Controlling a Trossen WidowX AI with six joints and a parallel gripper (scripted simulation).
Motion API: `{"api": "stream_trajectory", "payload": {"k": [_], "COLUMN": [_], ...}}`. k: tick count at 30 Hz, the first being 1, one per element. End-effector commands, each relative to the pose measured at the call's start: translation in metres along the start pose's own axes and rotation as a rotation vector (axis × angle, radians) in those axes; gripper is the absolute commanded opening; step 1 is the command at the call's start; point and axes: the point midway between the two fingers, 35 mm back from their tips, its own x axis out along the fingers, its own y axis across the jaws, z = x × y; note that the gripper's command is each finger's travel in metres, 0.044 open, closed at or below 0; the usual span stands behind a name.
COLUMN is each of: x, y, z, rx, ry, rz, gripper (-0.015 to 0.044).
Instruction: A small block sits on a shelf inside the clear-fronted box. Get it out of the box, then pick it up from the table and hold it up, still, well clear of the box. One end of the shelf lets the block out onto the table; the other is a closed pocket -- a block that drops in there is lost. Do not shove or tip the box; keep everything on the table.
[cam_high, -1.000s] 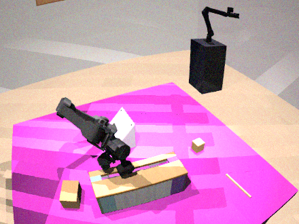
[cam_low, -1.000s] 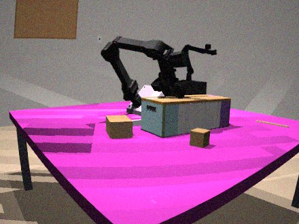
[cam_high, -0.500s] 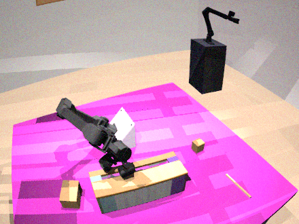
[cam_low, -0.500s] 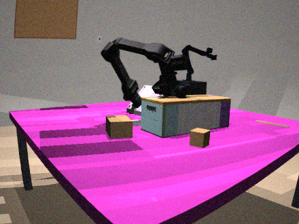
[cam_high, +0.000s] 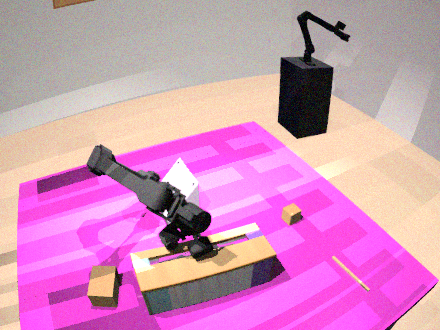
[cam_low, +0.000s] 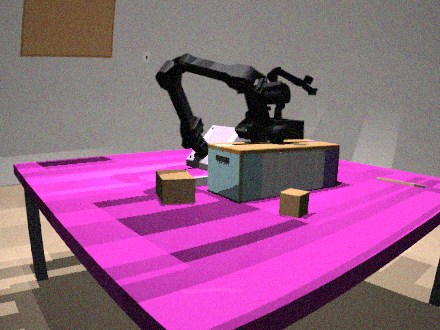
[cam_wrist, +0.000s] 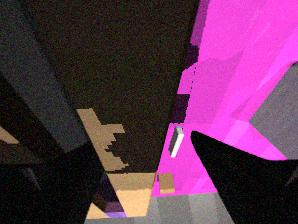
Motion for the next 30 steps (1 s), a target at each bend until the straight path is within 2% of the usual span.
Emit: {"api": "stream_trajectory", "payload": {"k": [1, 30], "x": [0.003, 0.027], "y": [0.000, 0.000], "z": [-0.010, -0.080], "rx": [0.001, 0.002], "ry": [0.005, 0.008], "rz": [0.001, 0.001], "gripper": [0.0400, 0.0400]}}
